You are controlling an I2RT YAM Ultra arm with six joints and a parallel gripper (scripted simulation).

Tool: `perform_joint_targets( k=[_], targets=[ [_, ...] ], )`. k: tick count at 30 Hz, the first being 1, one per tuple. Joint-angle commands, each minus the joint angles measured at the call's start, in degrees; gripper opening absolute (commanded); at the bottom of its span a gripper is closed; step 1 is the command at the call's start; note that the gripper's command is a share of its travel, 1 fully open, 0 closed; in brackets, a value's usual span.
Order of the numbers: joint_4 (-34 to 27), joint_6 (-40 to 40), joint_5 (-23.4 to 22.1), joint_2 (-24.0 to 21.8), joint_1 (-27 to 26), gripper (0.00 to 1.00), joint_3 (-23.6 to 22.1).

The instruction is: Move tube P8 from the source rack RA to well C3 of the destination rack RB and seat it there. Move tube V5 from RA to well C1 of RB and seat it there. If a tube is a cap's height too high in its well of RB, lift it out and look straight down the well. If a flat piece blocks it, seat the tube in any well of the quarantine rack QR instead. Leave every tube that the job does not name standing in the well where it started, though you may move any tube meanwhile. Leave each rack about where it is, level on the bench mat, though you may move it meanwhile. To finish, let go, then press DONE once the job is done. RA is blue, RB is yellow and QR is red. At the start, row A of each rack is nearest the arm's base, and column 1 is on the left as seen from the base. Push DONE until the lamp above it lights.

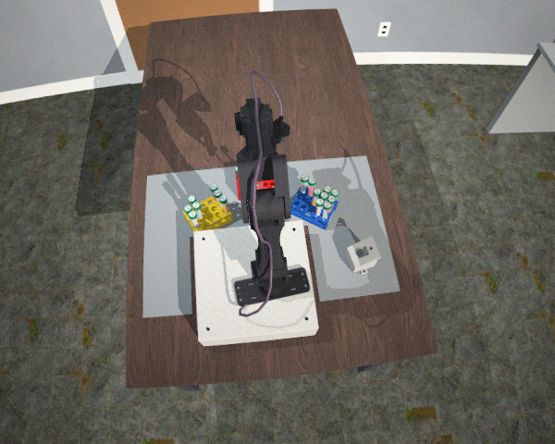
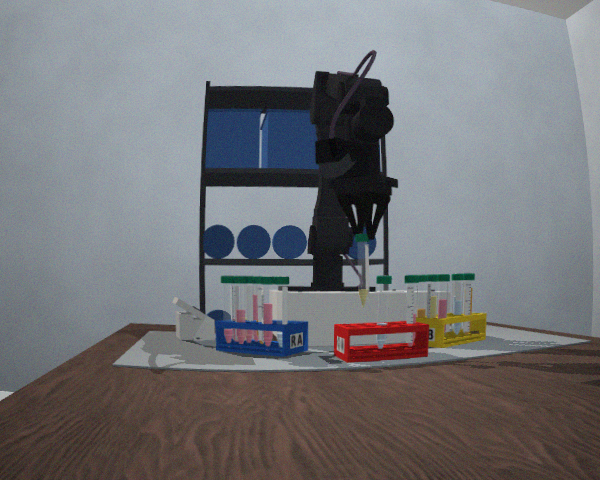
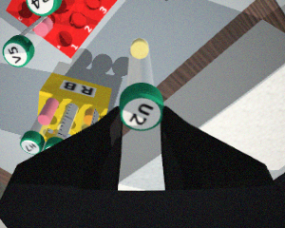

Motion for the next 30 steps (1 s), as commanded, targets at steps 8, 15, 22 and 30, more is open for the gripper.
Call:
perform_joint_targets(
  k=[8, 15, 22, 30],
  targets=[
    [-1.03, -8.74, 0.7, 2.53, -6.02, 0.0, 3.84],
    [-1.29, -10.97, 0.48, 4.23, -8.17, 0.0, 5.76],
    [-1.77, -10.43, 0.34, 6.73, -7.01, 0.0, 8.75],
    [-2.27, -9.61, 0.31, 8.85, -6.46, 0.0, 11.39]
  ],
)
